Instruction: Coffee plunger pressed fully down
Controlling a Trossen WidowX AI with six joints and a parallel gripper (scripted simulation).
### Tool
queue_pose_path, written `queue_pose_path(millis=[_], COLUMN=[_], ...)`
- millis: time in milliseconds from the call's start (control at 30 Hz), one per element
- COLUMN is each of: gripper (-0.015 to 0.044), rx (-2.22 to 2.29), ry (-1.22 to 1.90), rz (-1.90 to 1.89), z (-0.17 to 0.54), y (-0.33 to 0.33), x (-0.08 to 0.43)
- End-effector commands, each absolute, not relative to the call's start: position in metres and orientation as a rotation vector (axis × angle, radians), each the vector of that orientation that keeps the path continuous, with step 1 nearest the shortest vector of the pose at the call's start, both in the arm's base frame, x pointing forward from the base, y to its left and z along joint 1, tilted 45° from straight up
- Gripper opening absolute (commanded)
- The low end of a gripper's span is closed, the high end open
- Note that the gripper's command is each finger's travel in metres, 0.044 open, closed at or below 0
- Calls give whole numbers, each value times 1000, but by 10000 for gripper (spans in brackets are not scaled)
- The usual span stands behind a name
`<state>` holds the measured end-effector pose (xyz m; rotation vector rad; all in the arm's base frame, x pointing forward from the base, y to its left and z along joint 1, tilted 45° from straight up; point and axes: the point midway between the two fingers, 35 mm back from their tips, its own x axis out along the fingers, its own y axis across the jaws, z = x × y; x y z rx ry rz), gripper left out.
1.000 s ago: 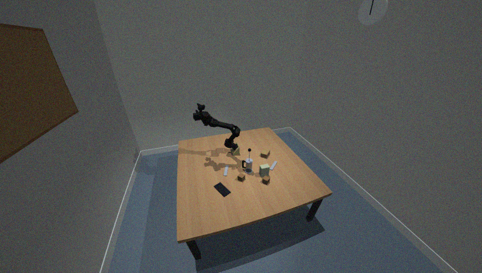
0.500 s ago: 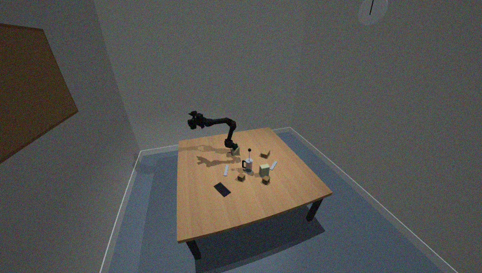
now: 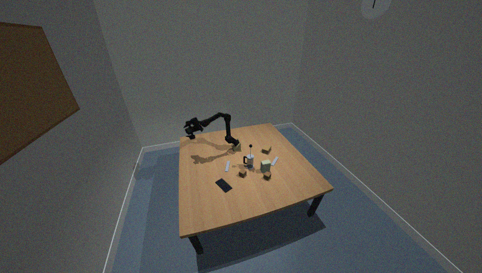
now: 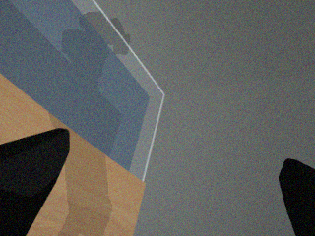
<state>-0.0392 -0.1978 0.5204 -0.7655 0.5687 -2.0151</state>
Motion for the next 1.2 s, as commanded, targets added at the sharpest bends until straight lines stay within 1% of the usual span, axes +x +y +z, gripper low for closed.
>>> queue_pose_path(millis=[0, 167, 333, 533, 700, 833, 933, 1067, 1167], gripper=[440, 440, 440, 440, 440, 440, 440, 440, 440], rx=[-698, -627, -573, -527, -521, -533, -555, -600, -658], ry=[529, 501, 489, 490, 509, 532, 547, 560, 565], rz=[-1828, -1578, -1343, -1066, -857, -703, -593, -453, -342], z=[498, 466, 433, 392, 356, 325, 302, 272, 251], y=[-227, -246, -237, -192, -132, -72, -23, 45, 94], x=[9, 84, 162, 249, 306, 338, 352, 357, 348])
